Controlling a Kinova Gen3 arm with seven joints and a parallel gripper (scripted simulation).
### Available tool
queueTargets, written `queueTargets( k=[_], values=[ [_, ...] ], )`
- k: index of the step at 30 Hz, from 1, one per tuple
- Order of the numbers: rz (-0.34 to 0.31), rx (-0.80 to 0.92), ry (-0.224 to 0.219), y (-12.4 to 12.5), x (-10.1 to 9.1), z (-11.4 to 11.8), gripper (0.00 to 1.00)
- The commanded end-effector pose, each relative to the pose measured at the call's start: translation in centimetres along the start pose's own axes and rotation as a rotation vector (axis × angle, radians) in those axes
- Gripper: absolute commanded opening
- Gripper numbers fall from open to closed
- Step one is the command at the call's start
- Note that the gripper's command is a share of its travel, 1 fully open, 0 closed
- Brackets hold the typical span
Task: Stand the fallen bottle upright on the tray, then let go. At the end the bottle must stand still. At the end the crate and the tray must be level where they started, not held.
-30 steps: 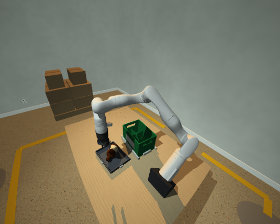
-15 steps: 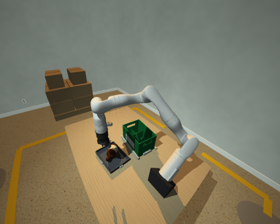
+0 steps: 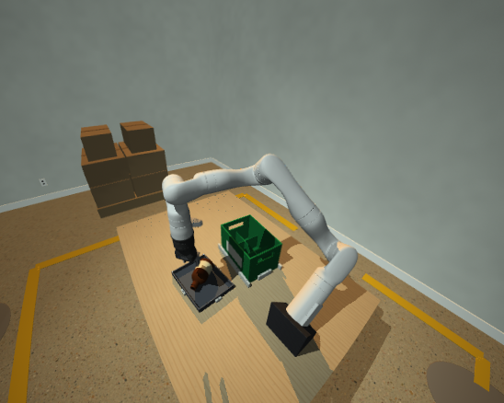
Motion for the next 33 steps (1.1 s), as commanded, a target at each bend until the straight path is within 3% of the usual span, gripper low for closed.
queueTargets(
  k=[1,7,8,33],
  values=[
    [0.003,0.004,0.003,-0.03,-0.21,-0.01,1.00],
    [0.004,0.005,0.003,-0.03,-0.23,0.00,1.00],
    [0.004,0.005,0.003,-0.03,-0.23,0.00,0.00],
    [0.004,0.005,0.003,-0.03,-0.23,0.00,0.00]
  ],
)
Point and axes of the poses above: the point where the finger pads meet when closed, its own x axis out along the fingers, its own z axis across the jaws, y = z × x, the point moved 5 cm from there along -x, back along the fingers, and after that the axes turned 5 degrees about -x, right-handed, at the moved point
